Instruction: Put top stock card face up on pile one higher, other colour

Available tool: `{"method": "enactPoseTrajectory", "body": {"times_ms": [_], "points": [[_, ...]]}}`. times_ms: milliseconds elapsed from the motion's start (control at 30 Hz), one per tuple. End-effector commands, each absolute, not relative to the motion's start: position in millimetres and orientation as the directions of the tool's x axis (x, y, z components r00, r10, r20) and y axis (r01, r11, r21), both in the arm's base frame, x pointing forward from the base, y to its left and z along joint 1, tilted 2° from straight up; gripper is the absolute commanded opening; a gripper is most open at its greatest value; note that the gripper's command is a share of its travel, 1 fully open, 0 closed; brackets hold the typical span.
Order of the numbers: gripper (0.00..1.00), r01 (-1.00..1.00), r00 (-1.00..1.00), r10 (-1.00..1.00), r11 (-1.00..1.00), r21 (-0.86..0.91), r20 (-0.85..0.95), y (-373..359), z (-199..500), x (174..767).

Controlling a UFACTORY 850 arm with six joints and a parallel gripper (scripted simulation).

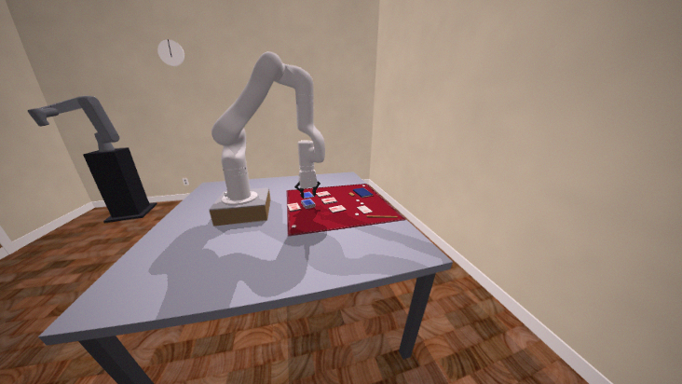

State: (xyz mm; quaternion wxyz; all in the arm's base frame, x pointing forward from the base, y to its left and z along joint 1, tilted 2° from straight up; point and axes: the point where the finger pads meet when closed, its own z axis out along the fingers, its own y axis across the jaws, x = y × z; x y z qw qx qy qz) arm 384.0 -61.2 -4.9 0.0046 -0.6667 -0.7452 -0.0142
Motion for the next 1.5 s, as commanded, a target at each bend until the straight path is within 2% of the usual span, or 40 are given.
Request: {"method": "enactPoseTrajectory", "body": {"times_ms": [0,1467], "points": [[0.61,0.994,-0.111,0.993,0.111,0.015,0.027,-62,1,387],[0.61,0.994,-0.111,0.993,0.111,0.015,0.027,-63,31,386]]}}
